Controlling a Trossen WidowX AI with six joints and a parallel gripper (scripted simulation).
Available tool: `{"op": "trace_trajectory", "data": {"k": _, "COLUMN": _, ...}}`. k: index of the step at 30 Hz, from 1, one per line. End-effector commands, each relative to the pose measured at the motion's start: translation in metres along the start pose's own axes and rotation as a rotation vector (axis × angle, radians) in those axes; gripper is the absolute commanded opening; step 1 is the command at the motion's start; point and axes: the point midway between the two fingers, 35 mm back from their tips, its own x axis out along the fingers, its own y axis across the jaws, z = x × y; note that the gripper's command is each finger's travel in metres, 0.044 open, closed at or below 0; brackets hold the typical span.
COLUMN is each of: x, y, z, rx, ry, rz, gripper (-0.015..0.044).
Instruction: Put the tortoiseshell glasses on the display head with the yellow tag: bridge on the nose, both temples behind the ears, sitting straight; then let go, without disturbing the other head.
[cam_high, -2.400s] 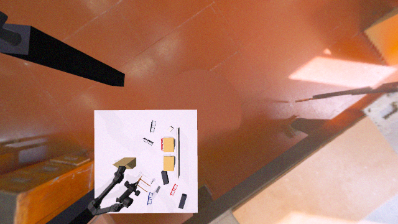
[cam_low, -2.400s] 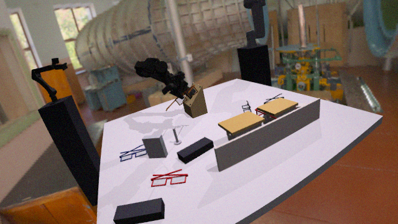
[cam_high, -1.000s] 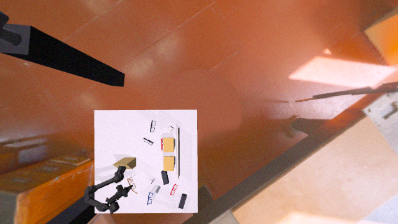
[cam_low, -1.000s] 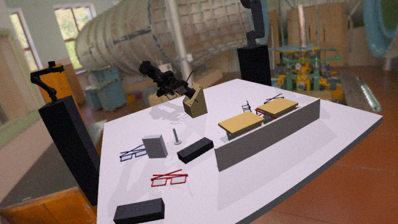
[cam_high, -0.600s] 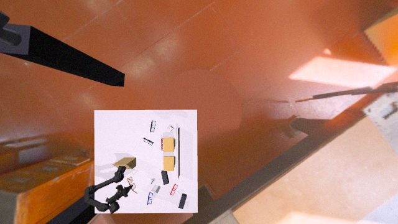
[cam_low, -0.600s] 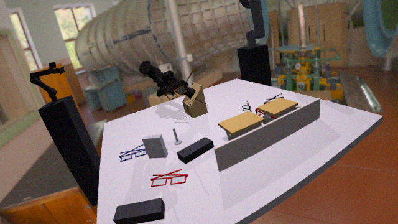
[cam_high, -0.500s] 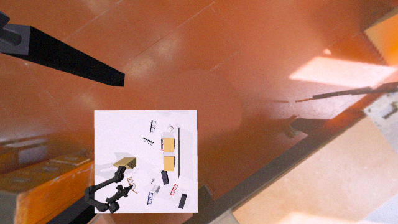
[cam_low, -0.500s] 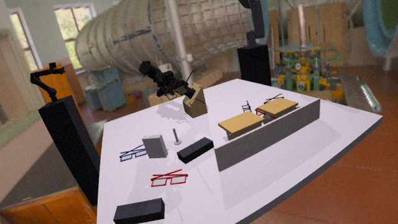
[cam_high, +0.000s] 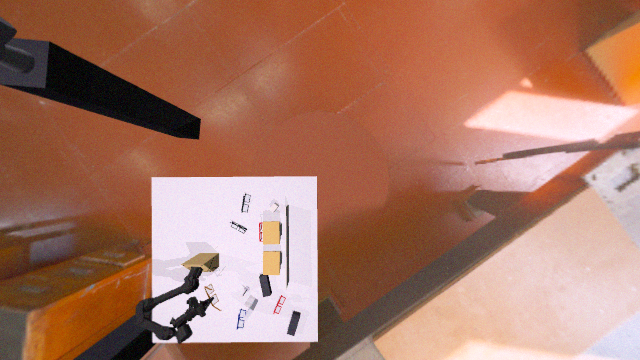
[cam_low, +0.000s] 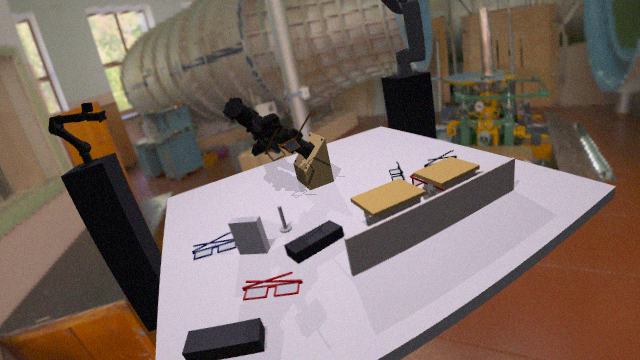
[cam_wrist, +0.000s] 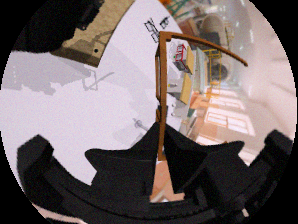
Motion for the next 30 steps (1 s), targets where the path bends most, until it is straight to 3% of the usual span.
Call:
{"op": "trace_trajectory", "data": {"k": 1, "x": 0.001, "y": -0.001, "z": -0.001, "rx": 0.008, "ry": -0.002, "rz": 0.004, "gripper": 0.0000}}
{"op": "trace_trajectory", "data": {"k": 30, "x": 0.052, "y": -0.035, "z": 0.002, "rx": 0.201, "ry": -0.108, "rz": 0.273, "gripper": 0.0000}}
